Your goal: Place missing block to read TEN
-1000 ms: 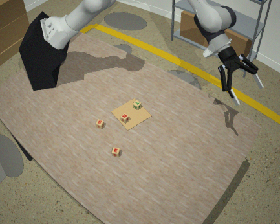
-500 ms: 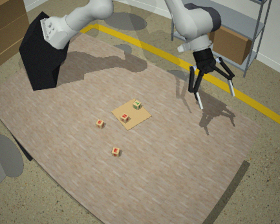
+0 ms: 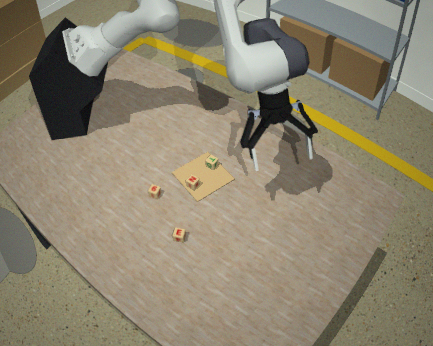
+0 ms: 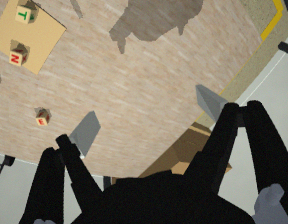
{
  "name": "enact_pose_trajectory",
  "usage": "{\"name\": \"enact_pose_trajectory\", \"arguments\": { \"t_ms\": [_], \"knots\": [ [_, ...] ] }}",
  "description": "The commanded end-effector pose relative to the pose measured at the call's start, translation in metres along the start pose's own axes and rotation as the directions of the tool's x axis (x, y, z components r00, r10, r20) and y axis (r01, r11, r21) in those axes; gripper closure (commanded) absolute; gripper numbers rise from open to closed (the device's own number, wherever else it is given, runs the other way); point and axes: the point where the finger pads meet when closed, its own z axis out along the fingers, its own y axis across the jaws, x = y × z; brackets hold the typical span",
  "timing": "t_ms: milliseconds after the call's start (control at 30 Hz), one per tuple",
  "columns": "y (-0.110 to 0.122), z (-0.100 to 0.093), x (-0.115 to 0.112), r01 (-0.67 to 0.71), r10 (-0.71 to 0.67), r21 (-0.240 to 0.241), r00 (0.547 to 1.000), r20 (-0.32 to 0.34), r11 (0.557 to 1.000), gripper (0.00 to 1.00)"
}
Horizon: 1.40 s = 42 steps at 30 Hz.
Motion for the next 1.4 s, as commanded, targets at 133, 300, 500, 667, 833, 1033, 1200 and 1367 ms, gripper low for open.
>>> {"name": "enact_pose_trajectory", "arguments": {
  "t_ms": [133,300,500,667,833,1033,1200,1367],
  "knots": [
    [-0.062,0.006,0.061,0.045,-0.033,0.05,0.974,-0.222,0.998,0.0],
    [-0.086,0.008,0.083,0.035,-0.013,0.068,0.955,-0.297,0.997,0.0],
    [-0.14,0.007,0.141,0.014,0.042,0.115,0.879,-0.475,0.993,0.0],
    [-0.169,0.002,0.174,0.005,0.078,0.143,0.819,-0.569,0.99,0.0],
    [-0.176,0.0,0.183,0.003,0.088,0.151,0.8,-0.593,0.989,0.0],
    [-0.176,-0.001,0.184,0.003,0.088,0.151,0.799,-0.595,0.989,0.0],
    [-0.176,-0.001,0.184,0.003,0.088,0.151,0.799,-0.595,0.989,0.0],
    [-0.176,-0.001,0.184,0.003,0.088,0.151,0.799,-0.595,0.989,0.0]
  ]
}}
